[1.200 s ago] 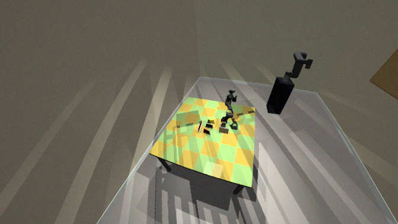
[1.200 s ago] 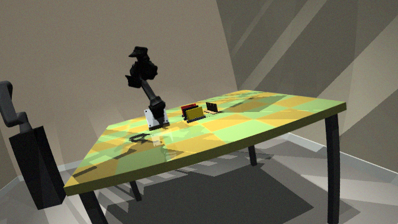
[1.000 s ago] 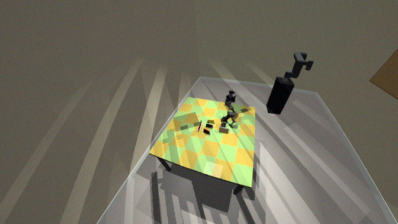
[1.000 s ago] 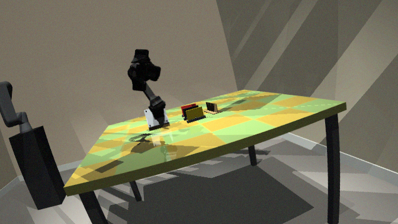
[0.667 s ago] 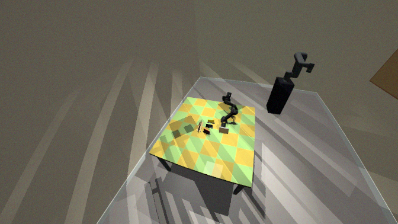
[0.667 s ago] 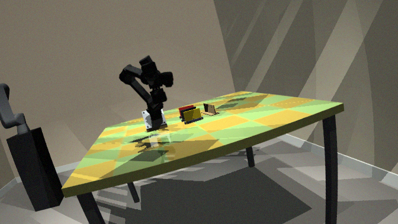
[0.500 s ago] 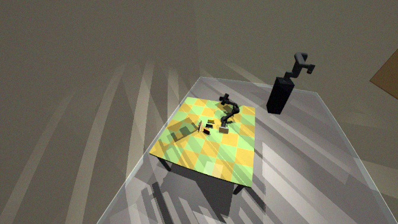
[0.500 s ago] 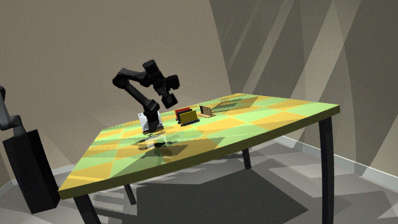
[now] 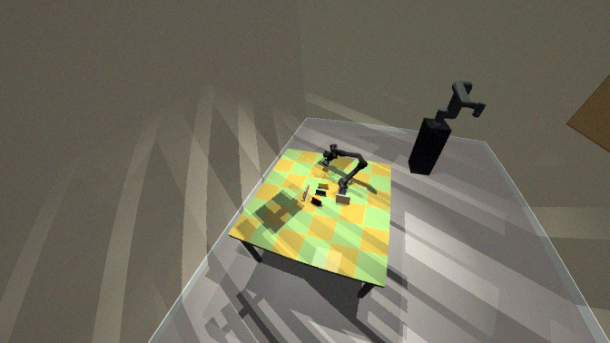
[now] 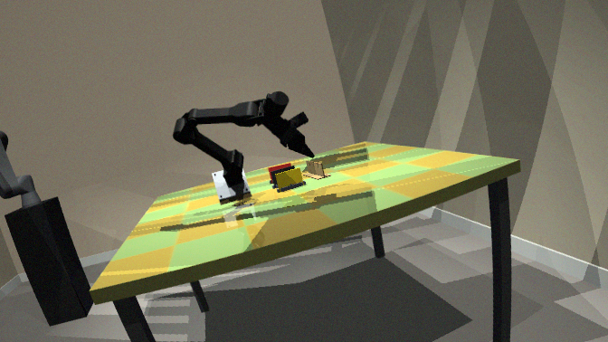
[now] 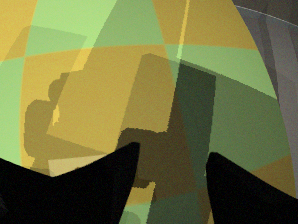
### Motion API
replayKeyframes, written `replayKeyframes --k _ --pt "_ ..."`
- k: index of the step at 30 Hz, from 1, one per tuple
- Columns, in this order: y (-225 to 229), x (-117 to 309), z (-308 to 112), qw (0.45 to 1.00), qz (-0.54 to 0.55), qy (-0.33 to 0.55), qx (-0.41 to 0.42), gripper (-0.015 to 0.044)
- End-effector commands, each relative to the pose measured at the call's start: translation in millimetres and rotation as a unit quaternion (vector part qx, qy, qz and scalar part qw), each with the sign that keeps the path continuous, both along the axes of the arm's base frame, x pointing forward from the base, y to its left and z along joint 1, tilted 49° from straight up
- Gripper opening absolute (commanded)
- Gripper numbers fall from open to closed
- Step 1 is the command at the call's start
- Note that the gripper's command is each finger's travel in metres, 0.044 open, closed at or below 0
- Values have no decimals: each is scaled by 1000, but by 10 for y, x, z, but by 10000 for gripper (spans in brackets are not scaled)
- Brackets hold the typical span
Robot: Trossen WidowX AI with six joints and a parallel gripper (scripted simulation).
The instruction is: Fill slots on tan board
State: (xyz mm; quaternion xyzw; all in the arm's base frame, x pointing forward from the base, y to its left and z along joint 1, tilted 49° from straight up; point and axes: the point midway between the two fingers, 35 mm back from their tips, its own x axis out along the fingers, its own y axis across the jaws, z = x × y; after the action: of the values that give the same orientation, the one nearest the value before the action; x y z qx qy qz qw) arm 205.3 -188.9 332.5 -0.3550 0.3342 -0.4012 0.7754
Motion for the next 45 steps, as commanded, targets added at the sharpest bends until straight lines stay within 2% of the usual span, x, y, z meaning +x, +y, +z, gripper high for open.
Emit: replayKeyframes --k 1,4,13,18,23,30,35,45 --pt "294 336 -348 995 49 23 81 186" --pt "569 506 -663 986 66 55 145 186" --pt "1299 562 -1342 958 42 151 242 186" --pt "1607 409 -1577 944 -4 211 253 186" --pt "1930 137 -1686 937 -75 272 207 186" --pt "1921 136 -1704 937 -79 275 202 186" --pt "1461 222 -2111 928 -109 315 165 186" --pt "1337 215 -2241 928 -110 317 163 186"
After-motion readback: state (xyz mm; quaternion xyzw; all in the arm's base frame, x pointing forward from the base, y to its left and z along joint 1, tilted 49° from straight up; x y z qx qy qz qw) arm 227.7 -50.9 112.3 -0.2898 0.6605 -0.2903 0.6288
